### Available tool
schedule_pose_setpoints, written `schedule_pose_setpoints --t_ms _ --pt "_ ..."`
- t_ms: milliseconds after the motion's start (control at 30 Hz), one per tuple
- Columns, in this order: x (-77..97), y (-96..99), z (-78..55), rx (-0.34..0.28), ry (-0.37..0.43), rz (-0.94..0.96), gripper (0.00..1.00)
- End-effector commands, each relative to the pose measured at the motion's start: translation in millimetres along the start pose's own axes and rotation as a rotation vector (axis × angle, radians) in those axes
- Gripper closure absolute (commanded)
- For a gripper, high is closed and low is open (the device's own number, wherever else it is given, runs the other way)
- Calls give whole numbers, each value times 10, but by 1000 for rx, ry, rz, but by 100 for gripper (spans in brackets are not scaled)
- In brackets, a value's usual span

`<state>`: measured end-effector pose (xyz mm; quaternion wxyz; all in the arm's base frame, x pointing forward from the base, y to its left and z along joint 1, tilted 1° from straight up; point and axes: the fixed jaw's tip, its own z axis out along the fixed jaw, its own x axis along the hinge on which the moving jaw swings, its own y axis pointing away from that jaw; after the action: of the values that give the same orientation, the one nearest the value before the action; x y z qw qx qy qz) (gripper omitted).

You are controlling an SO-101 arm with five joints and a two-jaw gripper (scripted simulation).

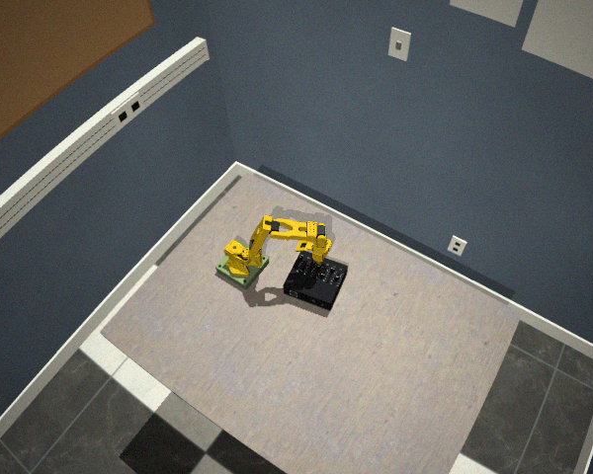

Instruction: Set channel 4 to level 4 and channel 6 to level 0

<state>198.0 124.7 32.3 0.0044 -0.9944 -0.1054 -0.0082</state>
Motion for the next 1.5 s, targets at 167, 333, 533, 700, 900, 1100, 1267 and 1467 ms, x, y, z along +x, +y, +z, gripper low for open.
schedule_pose_setpoints --t_ms 167,333,533,700,900,1100,1267,1467 --pt "-5 64 -28 -3 -6 5 100" --pt "-4 68 -30 -3 -6 5 100" --pt "-2 74 -32 -3 -6 5 100" --pt "3 91 -36 -3 -6 5 100" --pt "5 98 -38 -3 -6 5 100" --pt "7 104 -39 -3 -6 5 100" --pt "13 121 -40 -3 -6 5 100" --pt "15 128 -40 -3 -6 5 100"
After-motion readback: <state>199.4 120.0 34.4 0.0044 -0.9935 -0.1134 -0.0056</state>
